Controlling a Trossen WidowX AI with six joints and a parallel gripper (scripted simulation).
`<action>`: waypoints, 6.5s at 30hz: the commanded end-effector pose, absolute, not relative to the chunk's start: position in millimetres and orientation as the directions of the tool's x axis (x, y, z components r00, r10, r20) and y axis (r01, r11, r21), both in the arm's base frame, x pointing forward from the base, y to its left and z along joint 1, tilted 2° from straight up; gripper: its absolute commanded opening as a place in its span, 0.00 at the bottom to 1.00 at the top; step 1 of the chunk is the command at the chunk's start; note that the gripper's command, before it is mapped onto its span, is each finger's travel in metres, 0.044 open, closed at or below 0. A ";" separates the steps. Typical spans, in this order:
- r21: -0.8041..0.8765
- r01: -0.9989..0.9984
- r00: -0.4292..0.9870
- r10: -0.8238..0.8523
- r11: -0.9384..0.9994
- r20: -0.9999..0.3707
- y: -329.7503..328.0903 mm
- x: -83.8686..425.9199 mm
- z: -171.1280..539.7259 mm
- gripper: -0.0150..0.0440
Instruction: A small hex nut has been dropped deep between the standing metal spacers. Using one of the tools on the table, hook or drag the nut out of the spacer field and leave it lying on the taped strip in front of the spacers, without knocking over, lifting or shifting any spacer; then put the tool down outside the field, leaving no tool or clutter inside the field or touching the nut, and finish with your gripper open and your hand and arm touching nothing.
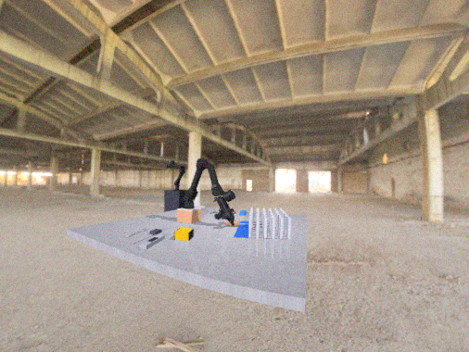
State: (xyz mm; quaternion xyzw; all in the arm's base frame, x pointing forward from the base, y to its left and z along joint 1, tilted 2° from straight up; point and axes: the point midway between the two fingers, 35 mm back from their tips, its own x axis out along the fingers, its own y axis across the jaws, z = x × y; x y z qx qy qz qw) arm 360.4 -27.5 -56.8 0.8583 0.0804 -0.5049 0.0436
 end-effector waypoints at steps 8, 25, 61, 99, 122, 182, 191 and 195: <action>-0.009 0.187 0.475 0.098 -0.982 -0.875 -27.7 351.4 -56.4 0.25; -0.009 0.187 0.474 0.098 -0.982 -0.875 -29.6 341.4 -56.5 0.25; -0.009 0.187 0.472 0.097 -0.982 -0.876 -33.9 319.0 -56.8 0.25; -0.009 0.187 0.470 0.097 -0.982 -0.877 -38.5 294.8 -57.0 0.25; -0.009 0.186 0.469 0.097 -0.982 -0.878 -41.4 279.5 -57.1 0.25; -0.008 0.186 0.467 0.096 -0.982 -0.879 -47.3 253.4 -49.8 0.25; -0.008 0.186 0.468 0.096 -0.982 -0.879 -47.6 254.9 -45.2 0.25; -0.008 0.186 0.468 0.096 -0.982 -0.879 -47.8 255.6 -43.2 0.25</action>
